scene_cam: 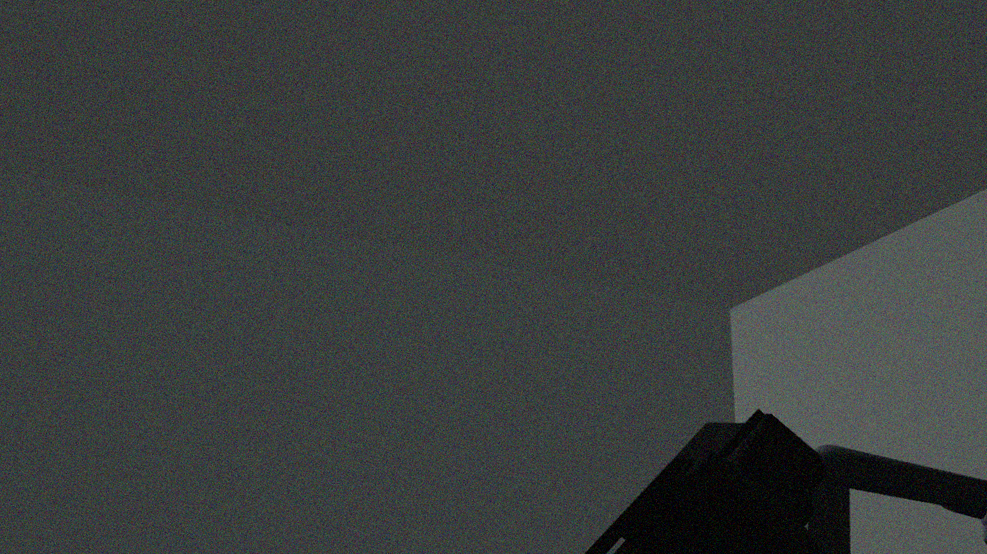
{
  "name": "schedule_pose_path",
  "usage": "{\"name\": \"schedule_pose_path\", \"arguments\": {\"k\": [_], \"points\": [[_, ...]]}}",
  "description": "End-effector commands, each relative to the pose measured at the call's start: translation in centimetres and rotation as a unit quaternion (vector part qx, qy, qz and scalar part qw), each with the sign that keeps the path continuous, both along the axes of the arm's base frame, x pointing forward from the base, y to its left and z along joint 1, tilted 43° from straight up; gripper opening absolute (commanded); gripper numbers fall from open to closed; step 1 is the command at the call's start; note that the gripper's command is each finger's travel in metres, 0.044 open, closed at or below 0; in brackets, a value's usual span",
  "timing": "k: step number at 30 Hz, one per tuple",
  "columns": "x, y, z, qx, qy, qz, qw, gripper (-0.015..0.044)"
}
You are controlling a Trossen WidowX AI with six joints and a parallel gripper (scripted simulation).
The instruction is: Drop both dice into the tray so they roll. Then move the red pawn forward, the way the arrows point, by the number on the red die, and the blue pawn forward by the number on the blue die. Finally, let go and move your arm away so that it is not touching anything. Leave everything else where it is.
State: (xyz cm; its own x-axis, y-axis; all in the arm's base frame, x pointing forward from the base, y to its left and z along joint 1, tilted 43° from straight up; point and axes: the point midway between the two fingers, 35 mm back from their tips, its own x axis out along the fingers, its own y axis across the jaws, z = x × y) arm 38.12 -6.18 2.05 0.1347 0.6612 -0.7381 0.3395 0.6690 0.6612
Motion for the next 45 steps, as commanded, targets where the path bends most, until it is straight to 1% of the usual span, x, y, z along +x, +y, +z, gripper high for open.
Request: {"name": "schedule_pose_path", "arguments": {"k": [1, 5, 37, 43, 45], "points": [[0.2, 0.0, 0.1, 0.001, -0.009, 0.007, 1.000, 0.0200], [0.4, 1.0, -0.9, 0.001, -0.009, 0.007, 1.000, 0.0200], [1.0, 3.8, -4.0, 0.002, -0.009, 0.007, 1.000, 0.0200], [1.0, 3.8, -4.0, 0.002, -0.009, 0.007, 1.000, 0.0043], [1.0, 3.8, -4.0, 0.002, -0.009, 0.007, 1.000, 0.0029]]}}
